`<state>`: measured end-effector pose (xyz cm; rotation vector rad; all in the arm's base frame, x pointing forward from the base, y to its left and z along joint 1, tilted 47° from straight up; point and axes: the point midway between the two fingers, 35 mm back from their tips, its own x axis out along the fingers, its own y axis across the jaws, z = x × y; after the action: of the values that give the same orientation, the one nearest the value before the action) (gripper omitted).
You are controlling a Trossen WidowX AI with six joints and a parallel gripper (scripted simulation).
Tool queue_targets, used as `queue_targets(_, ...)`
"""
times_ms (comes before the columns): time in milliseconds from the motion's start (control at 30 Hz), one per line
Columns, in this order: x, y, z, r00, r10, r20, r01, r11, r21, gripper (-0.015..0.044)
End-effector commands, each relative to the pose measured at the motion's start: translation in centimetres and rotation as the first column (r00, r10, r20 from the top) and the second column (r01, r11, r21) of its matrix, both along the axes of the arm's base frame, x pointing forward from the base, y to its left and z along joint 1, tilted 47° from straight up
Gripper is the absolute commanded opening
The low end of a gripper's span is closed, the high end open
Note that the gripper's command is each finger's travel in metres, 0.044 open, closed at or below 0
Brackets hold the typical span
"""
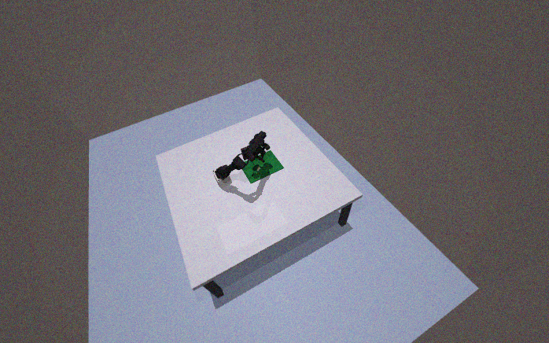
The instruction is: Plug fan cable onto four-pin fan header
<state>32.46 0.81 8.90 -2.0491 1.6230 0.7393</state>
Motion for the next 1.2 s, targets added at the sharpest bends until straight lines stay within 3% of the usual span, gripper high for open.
queue_targets(0,0.9,0.6,-0.6,0.992,-0.100,0.083,0.097,0.995,0.039,0.0000)
queue_targets(567,3.7,2.6,-3.1,0.778,-0.507,0.370,0.450,0.862,0.234,0.0000)
queue_targets(1167,3.1,1.7,-4.5,0.771,-0.579,0.265,0.490,0.806,0.333,0.0000)
